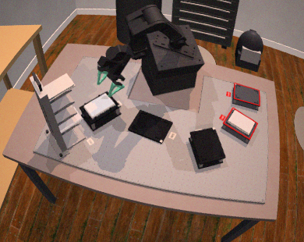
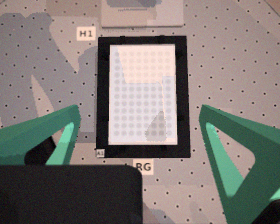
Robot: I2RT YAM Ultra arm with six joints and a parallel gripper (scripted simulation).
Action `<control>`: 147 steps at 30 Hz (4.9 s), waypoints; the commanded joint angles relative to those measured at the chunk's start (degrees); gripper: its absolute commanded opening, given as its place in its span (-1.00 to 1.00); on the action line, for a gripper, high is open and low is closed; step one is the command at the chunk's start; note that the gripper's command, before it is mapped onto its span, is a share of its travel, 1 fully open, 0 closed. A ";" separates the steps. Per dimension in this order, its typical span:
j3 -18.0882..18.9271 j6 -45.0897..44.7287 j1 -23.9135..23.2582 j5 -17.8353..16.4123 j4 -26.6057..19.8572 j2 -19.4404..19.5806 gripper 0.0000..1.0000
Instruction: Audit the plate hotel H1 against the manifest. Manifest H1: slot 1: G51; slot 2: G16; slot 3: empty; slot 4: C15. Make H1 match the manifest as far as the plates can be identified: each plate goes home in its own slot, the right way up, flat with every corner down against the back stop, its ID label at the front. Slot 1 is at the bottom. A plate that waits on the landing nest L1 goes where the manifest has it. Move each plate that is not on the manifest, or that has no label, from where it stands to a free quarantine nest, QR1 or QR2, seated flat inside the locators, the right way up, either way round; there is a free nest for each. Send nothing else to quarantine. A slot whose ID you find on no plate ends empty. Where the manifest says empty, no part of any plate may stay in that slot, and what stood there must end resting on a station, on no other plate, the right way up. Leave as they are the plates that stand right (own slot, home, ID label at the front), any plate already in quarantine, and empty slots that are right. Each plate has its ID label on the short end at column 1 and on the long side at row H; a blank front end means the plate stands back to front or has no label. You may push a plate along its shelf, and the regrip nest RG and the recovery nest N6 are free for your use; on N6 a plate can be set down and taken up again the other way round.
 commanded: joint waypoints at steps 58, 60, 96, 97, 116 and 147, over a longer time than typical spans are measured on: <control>0.79 1.51 1.03 2.14 7.69 3.87 1.00; 0.79 1.51 1.03 2.14 7.69 3.87 1.00; 4.00 4.03 4.93 5.33 16.86 15.15 1.00; 4.00 4.03 4.93 5.33 16.87 15.16 1.00; 1.88 4.13 5.09 5.46 22.23 18.40 1.00; 3.07 5.53 7.37 7.34 29.80 26.63 1.00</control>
